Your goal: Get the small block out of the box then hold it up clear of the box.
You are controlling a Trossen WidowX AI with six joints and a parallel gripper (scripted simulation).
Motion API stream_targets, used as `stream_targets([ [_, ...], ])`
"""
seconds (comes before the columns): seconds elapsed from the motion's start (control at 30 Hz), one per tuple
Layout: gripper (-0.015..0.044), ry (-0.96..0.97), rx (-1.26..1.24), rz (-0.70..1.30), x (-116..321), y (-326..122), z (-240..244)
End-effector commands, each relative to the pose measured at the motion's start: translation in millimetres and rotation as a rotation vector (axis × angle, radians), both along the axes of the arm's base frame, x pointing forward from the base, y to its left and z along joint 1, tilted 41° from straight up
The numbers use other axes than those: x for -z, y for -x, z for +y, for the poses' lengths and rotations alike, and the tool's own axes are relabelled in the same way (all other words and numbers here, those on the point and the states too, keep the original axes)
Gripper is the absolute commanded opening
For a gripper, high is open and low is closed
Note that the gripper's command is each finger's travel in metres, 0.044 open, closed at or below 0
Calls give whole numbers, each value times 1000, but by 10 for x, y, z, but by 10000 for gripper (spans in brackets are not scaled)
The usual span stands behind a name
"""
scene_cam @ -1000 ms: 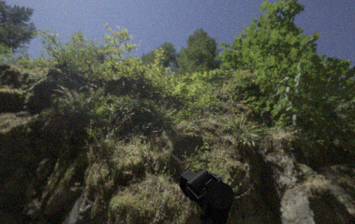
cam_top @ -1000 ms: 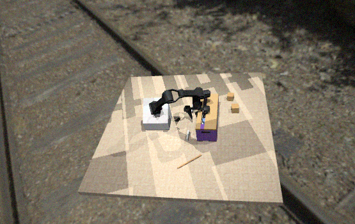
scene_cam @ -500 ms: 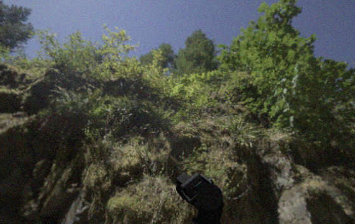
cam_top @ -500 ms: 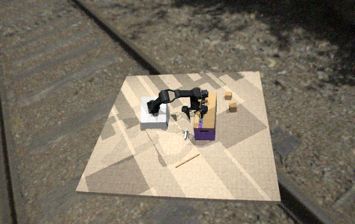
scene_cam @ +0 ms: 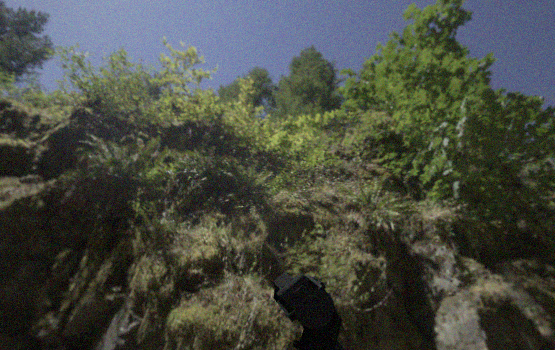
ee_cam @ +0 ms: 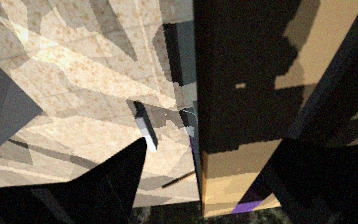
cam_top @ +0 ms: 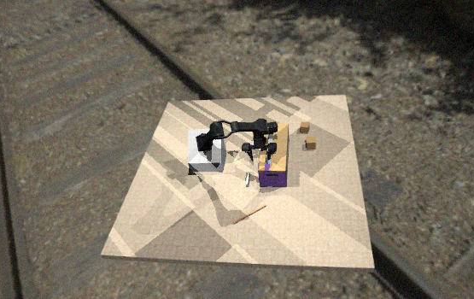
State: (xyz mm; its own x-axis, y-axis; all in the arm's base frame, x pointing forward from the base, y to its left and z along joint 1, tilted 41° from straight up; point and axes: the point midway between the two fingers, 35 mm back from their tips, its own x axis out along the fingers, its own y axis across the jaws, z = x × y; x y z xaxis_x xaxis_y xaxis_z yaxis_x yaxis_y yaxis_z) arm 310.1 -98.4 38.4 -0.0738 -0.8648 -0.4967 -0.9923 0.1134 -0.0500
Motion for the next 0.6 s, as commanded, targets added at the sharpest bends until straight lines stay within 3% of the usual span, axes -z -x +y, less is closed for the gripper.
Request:
stream_targets([
  [0.0,400,4,4,-1,-43,10,-62],
  [0.57,400,5,4,-1,-156,29,-190],
])
